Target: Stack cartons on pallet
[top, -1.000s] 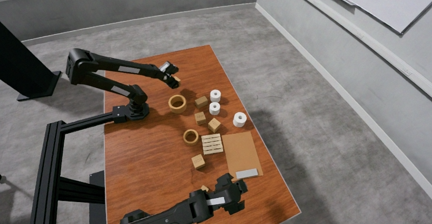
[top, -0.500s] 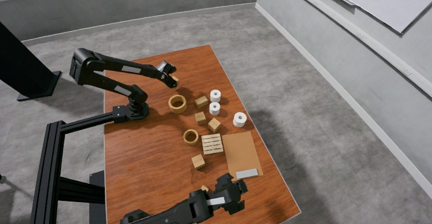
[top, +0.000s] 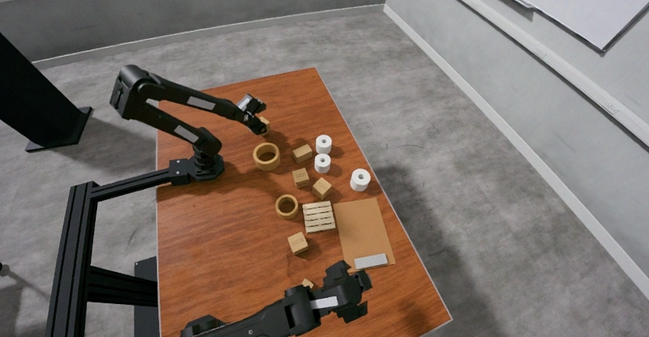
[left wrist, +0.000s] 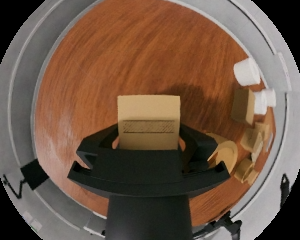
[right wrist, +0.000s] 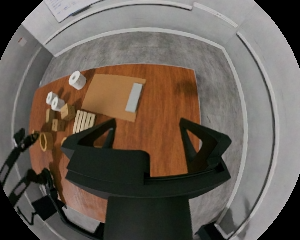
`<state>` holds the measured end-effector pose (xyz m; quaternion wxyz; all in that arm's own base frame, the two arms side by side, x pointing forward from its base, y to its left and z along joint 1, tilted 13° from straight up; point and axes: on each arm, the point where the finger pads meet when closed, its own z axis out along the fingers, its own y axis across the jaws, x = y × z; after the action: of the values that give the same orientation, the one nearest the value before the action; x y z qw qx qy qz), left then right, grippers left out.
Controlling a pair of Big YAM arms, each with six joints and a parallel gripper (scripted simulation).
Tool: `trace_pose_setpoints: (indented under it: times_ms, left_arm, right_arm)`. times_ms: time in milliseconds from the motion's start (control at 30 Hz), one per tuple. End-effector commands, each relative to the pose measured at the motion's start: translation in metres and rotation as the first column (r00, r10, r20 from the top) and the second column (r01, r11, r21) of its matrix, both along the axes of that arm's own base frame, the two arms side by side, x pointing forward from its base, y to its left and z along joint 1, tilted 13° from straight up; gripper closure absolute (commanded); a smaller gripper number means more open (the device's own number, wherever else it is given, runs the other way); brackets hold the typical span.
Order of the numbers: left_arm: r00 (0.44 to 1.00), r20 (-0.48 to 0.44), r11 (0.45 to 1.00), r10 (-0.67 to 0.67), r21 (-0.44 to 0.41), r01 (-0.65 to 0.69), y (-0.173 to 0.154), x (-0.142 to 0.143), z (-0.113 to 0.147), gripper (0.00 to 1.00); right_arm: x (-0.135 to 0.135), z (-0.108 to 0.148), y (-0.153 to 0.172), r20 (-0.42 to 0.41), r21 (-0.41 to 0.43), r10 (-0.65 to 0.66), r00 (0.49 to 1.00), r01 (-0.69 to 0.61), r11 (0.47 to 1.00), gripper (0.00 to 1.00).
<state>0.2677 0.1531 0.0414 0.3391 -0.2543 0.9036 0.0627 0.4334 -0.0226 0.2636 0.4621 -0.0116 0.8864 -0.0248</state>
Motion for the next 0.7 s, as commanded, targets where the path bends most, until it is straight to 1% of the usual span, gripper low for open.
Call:
trace_pose_setpoints:
  times_ms: [0,133,200,267,333,367,433,533,667]
  left_arm:
    - [1.0,0.026,1.0,-0.007,0.024,0.007,0.005,0.01,0.005,0.46]
    - [1.0,0.025,1.0,-0.009,0.023,0.009,0.005,0.011,0.0,0.46]
    - [1.0,0.009,1.0,-0.011,0.013,0.01,0.0,0.004,-0.012,0.46]
    - [1.0,0.026,1.0,-0.011,0.024,0.011,0.004,0.012,-0.006,0.46]
    - [1.0,0.026,1.0,-0.01,0.024,0.009,0.005,0.012,-0.009,0.46]
    - [1.0,0.016,1.0,-0.009,0.018,0.009,0.002,0.007,-0.016,0.46]
    - [1.0,0.016,1.0,-0.009,0.018,0.009,0.003,0.007,-0.017,0.46]
    - [0.999,0.036,1.0,-0.008,0.03,0.007,0.006,0.012,-0.01,0.46]
    - [0.999,0.033,1.0,-0.007,0.028,0.006,0.006,0.011,-0.013,0.46]
  right_arm:
    - [0.008,0.027,-0.002,0.048,-0.005,-0.002,0.999,0.002,1.0,0.0]
    - [0.008,0.027,-0.002,0.048,-0.005,-0.002,0.999,0.002,1.0,0.0]
    - [0.008,0.027,-0.002,0.048,-0.005,-0.002,0.999,0.002,1.0,0.0]
    - [0.008,0.027,-0.002,0.048,-0.005,-0.002,0.999,0.002,1.0,0.0]
    - [0.008,0.027,-0.002,0.048,-0.005,-0.002,0.999,0.002,1.0,0.0]
    - [0.008,0.027,-0.002,0.048,-0.005,-0.002,0.999,0.002,1.0,0.0]
    - [0.008,0.027,-0.002,0.048,-0.005,-0.002,0.999,0.002,1.0,0.0]
    - [0.008,0.027,-0.002,0.048,-0.005,-0.002,0.999,0.002,1.0,0.0]
    - [0.008,0.027,-0.002,0.048,-0.005,-0.002,0.999,0.002,1.0,0.0]
